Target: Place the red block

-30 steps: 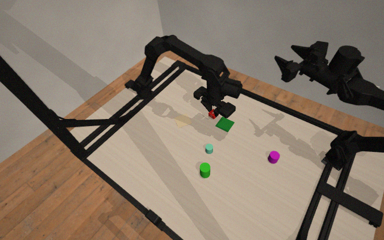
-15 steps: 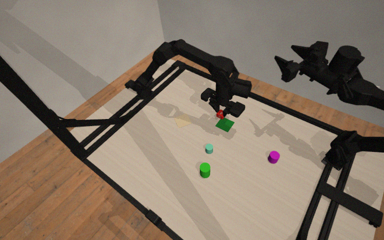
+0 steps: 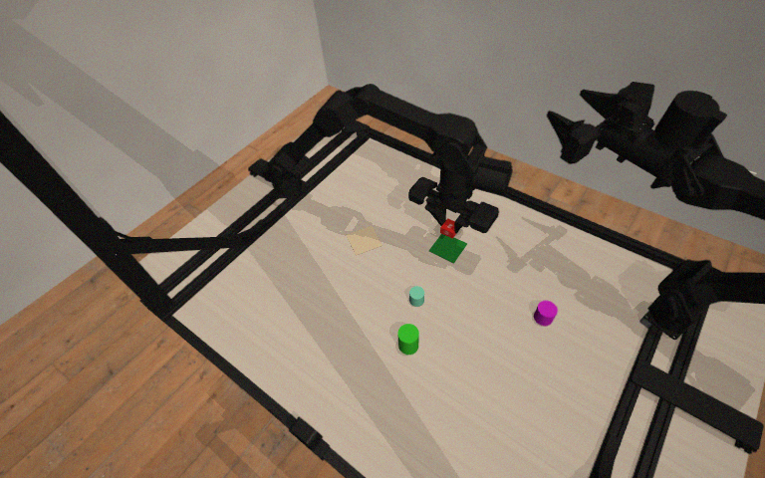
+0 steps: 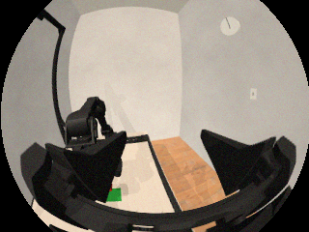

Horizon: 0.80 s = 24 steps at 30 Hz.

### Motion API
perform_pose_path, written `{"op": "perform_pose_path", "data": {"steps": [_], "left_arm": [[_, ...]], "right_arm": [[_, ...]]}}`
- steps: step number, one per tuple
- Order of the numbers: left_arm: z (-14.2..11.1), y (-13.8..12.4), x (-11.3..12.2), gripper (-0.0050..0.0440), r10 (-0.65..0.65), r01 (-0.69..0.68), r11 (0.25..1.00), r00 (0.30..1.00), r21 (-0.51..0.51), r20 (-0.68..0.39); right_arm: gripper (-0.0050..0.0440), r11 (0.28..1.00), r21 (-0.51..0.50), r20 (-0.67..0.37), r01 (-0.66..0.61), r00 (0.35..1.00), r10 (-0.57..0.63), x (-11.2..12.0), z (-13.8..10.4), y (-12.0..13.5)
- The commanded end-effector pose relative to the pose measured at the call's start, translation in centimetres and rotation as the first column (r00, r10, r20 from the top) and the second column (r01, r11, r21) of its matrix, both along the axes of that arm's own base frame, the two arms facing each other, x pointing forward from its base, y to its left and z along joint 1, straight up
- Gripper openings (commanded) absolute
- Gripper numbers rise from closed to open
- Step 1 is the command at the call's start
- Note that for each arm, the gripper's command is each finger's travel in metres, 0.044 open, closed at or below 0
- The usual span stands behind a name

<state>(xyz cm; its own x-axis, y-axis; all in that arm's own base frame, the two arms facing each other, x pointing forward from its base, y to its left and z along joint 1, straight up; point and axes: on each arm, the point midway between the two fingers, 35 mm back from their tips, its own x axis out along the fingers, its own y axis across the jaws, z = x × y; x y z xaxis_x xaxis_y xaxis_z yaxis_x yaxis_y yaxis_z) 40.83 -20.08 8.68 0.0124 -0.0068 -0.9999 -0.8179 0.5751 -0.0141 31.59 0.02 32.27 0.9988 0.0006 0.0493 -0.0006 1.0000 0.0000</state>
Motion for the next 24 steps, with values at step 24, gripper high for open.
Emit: {"op": "perform_pose_path", "data": {"steps": [24], "left_arm": [[-5.2,0.1,0.0,0.0,0.01,-0.01,1.0,1.0,0.007,-0.012]], "right_arm": [[0.044,1.0,0.0,0.001,0.001,1.0,-0.001,0.0,0.0,0.0]]}}
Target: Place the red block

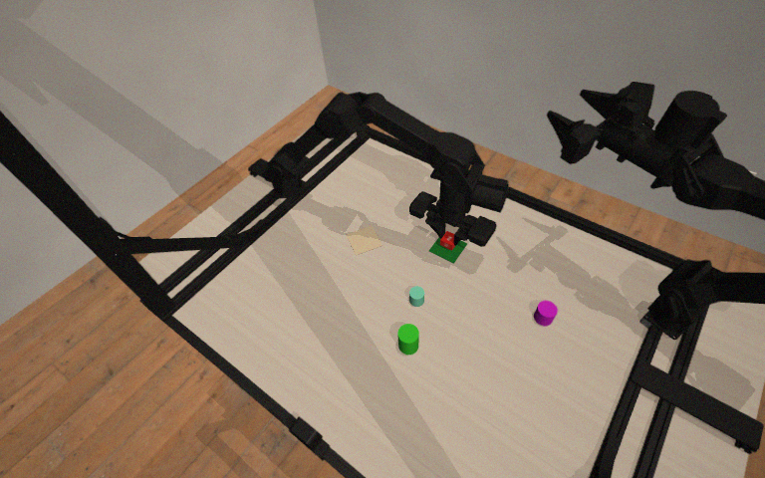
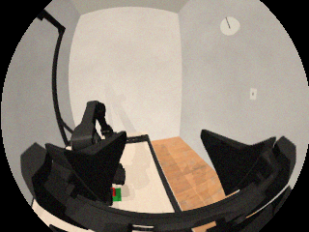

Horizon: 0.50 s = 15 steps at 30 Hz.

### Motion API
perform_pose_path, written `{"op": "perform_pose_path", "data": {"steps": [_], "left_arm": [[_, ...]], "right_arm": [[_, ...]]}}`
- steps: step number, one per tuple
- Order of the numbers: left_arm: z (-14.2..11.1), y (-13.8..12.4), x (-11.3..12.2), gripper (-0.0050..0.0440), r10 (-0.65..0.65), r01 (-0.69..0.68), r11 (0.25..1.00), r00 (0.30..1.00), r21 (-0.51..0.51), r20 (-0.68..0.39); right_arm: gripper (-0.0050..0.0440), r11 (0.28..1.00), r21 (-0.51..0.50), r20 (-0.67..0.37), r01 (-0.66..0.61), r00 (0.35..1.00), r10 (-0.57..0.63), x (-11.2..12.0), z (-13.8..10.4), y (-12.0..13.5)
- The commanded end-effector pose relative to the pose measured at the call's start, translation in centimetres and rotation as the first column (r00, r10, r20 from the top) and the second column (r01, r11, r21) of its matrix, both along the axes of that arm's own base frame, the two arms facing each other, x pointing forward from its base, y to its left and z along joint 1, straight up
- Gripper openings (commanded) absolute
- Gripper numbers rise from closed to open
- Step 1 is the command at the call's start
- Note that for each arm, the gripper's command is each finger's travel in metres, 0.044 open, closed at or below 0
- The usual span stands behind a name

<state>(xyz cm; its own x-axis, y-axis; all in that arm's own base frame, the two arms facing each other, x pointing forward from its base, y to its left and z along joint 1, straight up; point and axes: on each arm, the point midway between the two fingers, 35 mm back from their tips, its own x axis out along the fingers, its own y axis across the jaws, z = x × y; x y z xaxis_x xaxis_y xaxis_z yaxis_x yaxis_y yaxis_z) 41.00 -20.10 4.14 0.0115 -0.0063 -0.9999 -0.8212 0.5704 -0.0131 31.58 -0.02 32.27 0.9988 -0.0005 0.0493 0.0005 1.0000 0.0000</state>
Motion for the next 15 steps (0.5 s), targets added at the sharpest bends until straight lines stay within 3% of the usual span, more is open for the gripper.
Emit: {"op": "perform_pose_path", "data": {"steps": [1,15], "left_arm": [[-0.86,0.11,-0.17,0.0,0.004,-0.004,1.0,1.0,0.006,-0.012],[-1.57,0.1,-0.16,0.0,0.003,-0.003,1.0,1.0,0.006,-0.012]], "right_arm": [[0.044,1.0,0.0,0.001,-0.001,1.0,0.001,-0.01,0.02,0.02],[0.044,1.0,0.0,0.001,-0.001,1.0,0.001,-0.01,0.02,0.02]]}}
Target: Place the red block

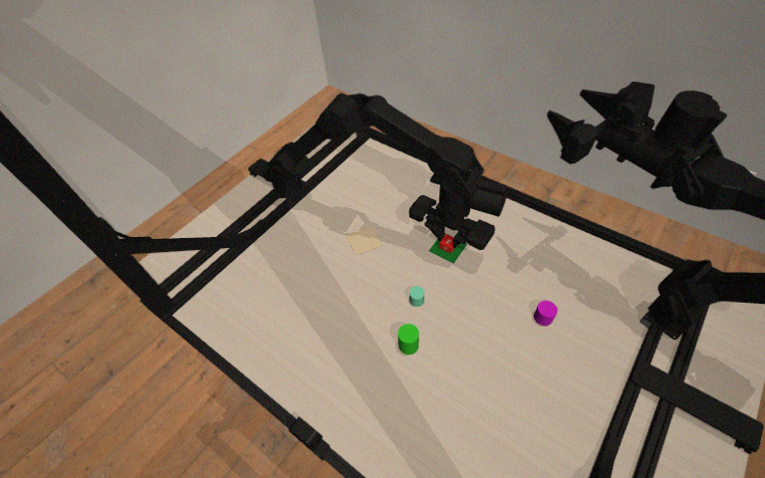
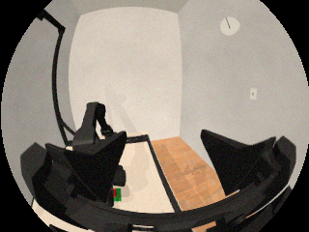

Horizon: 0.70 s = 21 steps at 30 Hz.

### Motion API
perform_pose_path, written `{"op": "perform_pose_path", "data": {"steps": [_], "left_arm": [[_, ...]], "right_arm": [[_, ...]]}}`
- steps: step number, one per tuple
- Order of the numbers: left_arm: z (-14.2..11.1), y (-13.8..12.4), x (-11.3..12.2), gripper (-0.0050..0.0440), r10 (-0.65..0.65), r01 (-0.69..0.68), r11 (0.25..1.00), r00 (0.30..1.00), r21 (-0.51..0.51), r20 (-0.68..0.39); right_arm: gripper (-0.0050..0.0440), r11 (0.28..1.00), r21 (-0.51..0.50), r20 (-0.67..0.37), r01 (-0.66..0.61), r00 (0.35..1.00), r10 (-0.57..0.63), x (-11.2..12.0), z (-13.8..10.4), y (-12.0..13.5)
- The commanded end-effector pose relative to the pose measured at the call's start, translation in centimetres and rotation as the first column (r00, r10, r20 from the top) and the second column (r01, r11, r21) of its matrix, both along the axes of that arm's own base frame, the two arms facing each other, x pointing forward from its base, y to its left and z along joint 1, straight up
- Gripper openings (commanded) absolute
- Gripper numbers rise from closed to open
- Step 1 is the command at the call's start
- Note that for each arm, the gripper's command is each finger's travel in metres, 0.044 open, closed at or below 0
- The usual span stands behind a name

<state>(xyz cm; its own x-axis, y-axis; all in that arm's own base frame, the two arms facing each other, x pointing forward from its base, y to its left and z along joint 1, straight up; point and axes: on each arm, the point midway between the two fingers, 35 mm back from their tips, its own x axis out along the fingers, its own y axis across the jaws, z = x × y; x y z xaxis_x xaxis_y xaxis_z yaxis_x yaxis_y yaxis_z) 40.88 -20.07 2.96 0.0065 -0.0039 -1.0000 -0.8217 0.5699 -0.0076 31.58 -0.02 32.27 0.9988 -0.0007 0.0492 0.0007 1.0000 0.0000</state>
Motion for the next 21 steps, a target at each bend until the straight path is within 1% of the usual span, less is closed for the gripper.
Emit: {"op": "perform_pose_path", "data": {"steps": [1,15,17,19,21], "left_arm": [[-0.4,0.08,-0.03,0.0,0.003,-0.003,1.0,1.0,0.004,-0.007],[-0.4,0.06,0.0,0.0,0.003,-0.003,1.0,1.0,0.004,-0.007],[-0.15,0.11,0.03,0.0048,0.001,-0.001,1.0,1.0,0.002,-0.003],[-0.15,0.11,0.03,0.0048,0.001,-0.001,1.0,1.0,0.002,-0.003],[-0.15,0.11,0.03,0.0096,0.001,-0.001,1.0,1.0,0.002,-0.003]], "right_arm": [[0.044,1.0,0.0,0.001,-0.001,1.0,0.001,-0.01,0.02,0.02],[0.044,1.0,0.0,0.001,-0.001,1.0,0.001,-0.01,0.02,0.02],[0.044,1.0,0.0,0.001,-0.001,1.0,0.001,-0.01,0.02,0.02],[0.044,1.0,0.0,0.001,-0.001,1.0,0.001,-0.01,0.02,0.02],[0.044,1.0,0.0,0.001,-0.001,1.0,0.001,-0.01,0.02,0.02]]}}
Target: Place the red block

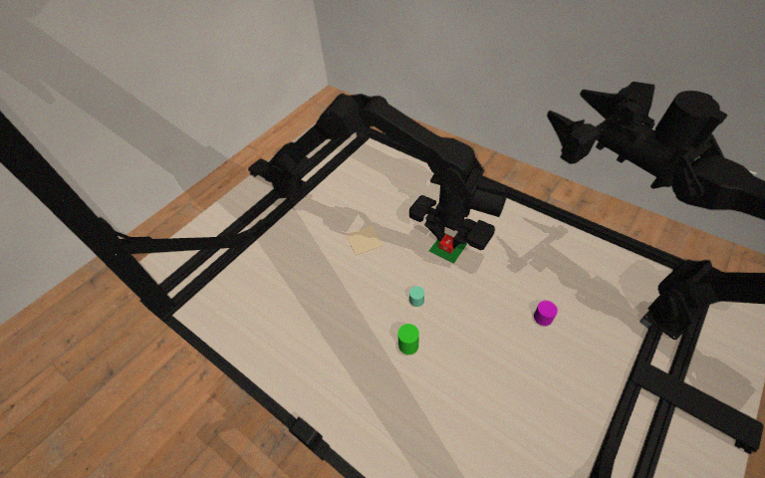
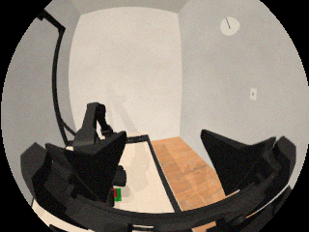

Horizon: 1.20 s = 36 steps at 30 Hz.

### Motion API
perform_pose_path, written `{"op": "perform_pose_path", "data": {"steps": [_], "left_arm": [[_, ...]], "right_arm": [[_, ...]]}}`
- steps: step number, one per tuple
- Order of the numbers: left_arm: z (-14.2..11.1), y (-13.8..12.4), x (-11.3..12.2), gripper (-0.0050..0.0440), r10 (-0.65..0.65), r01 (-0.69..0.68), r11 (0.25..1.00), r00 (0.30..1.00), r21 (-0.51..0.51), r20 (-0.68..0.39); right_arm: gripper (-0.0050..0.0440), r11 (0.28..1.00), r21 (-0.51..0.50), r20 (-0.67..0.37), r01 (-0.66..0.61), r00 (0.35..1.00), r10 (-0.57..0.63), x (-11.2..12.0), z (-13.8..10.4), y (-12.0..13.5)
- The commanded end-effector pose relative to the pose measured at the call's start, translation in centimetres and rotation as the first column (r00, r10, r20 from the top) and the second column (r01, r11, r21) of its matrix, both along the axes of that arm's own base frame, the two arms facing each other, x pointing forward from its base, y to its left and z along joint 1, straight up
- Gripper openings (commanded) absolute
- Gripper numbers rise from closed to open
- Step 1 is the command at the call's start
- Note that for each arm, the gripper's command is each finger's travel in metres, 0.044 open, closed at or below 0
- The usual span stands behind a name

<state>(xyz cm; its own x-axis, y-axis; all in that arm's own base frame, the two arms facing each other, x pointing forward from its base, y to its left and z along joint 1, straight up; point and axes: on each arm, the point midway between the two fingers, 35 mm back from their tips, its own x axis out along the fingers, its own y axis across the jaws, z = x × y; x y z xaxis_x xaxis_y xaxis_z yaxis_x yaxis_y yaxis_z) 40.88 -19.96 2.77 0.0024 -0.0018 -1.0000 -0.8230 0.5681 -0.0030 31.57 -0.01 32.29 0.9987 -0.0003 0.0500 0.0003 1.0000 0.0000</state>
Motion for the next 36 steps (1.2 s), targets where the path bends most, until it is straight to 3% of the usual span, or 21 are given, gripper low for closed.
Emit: {"op": "perform_pose_path", "data": {"steps": [1,13,15,17,24,28,34,36], "left_arm": [[0.0,0.0,0.0,0.012,-0.001,0.001,1.0,1.0,0.0,0.001],[0.0,0.0,0.0,0.0408,-0.001,0.001,1.0,1.0,0.0,0.001],[0.0,0.0,0.0,0.0408,-0.001,0.001,1.0,1.0,0.0,0.001],[0.0,0.0,0.0,0.044,-0.001,0.001,1.0,1.0,0.0,0.001],[0.2,0.0,0.0,0.044,-0.001,0.001,1.0,1.0,0.0,0.001],[3.1,0.0,0.0,0.044,-0.003,0.003,1.0,1.0,0.002,-0.002],[3.5,0.0,0.1,0.044,-0.008,0.008,1.0,1.0,-0.002,0.005],[4.7,0.6,0.7,0.044,-0.053,0.055,0.998,0.996,-0.029,0.066]], "right_arm": [[0.044,1.0,0.0,0.0,0.0,1.0,0.0,0.0,0.0,0.0],[0.044,1.0,0.0,0.0,0.0,1.0,0.0,0.0,0.0,0.0],[0.044,1.0,0.0,0.0,0.0,1.0,0.0,0.0,0.0,0.0],[0.044,1.0,0.0,0.0,0.0,1.0,0.0,0.0,0.0,0.0],[0.044,1.0,0.0,0.0,0.0,1.0,0.0,0.0,0.0,0.0],[0.044,1.0,0.0,0.0,0.0,1.0,0.0,0.0,0.0,0.0],[0.044,1.0,0.0,0.0,0.0,1.0,0.0,0.0,0.0,0.0],[0.044,1.0,0.0,0.0,0.0,1.0,0.0,0.0,0.0,0.0]]}}
